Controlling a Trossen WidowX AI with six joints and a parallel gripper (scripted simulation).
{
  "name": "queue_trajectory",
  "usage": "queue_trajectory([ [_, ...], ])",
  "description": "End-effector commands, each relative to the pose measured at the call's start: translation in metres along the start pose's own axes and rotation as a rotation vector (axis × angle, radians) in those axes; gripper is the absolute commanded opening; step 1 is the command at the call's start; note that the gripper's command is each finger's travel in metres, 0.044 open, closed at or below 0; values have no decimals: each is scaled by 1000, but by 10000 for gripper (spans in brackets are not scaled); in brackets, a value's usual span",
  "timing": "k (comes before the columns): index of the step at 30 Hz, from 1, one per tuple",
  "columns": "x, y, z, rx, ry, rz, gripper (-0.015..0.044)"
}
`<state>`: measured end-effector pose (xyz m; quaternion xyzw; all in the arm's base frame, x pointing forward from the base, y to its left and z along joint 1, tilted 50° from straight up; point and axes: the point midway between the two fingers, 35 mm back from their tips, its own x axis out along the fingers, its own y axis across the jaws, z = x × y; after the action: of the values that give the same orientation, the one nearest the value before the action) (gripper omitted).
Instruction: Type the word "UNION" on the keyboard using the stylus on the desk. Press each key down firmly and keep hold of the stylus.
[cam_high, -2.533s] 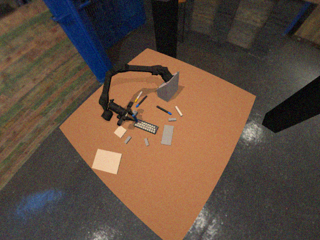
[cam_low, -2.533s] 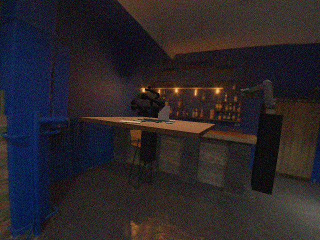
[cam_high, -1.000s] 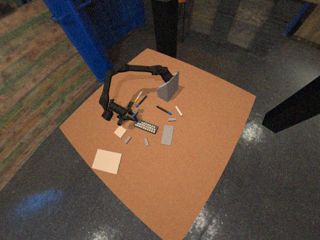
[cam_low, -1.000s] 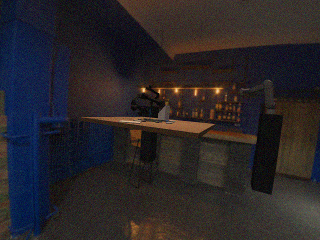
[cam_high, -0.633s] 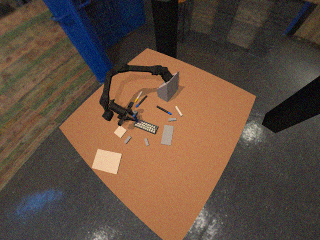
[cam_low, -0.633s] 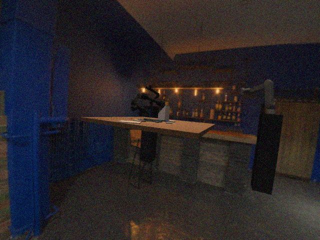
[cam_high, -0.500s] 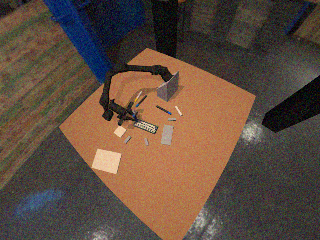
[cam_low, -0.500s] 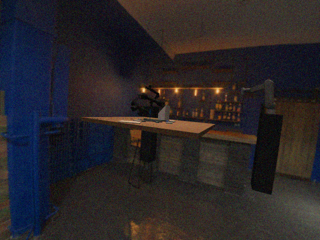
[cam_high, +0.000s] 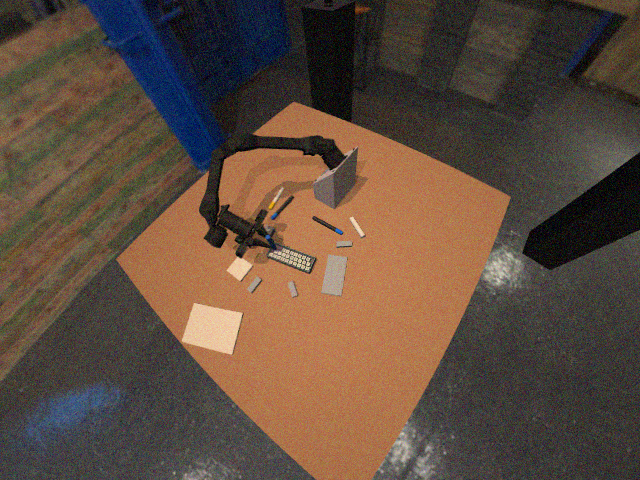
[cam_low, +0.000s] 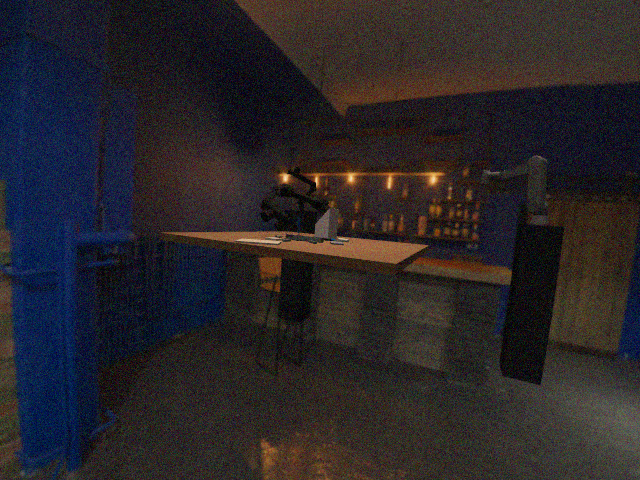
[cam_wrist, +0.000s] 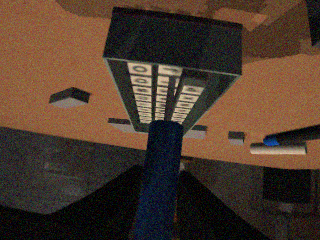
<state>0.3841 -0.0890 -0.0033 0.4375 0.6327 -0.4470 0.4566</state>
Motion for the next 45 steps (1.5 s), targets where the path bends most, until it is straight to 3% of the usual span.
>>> queue_trajectory([
  [1, 1, 0, 3, -4, -6, 0, 81],
  [24, 2, 0, 5, -3, -6, 0, 81],
  [37, -17, 3, -25, -16, -15, 11, 84],
  [45, -17, 3, -25, -16, -15, 11, 31],
])
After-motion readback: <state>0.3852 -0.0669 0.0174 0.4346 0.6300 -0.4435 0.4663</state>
